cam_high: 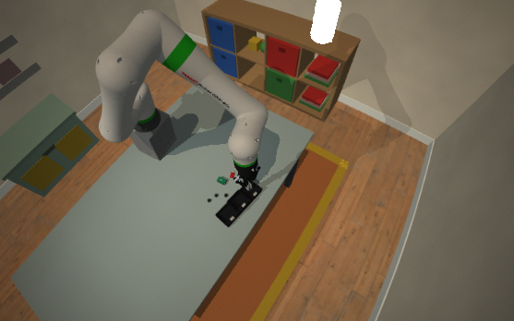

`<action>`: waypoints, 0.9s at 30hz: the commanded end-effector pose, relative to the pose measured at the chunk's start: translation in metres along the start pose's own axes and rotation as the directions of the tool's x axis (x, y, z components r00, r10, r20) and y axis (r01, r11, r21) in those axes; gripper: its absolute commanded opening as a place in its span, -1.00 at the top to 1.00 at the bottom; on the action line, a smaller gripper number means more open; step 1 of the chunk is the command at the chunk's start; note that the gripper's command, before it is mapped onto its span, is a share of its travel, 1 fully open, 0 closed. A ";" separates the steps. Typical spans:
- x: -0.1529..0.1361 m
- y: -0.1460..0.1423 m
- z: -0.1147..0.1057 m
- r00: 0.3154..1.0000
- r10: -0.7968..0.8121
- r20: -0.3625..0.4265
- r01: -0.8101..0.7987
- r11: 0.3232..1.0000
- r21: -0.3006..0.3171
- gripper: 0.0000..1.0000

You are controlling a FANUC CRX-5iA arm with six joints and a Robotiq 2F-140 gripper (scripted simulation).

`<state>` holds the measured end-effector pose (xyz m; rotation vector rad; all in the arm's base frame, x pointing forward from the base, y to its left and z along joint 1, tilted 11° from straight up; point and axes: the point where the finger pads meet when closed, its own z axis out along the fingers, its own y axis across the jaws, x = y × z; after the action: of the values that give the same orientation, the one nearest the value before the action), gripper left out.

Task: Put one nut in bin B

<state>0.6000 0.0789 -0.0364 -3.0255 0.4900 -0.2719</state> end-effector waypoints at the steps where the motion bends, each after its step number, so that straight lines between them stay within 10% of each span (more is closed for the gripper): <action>1: -0.002 -0.013 0.000 1.000 0.001 -0.001 -0.001 1.000 -0.001 0.89; 27: -0.002 -0.013 0.053 1.000 0.001 -0.001 -0.001 1.000 -0.001 0.89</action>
<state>0.6094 0.0935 -0.0783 -3.0268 0.4915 -0.2723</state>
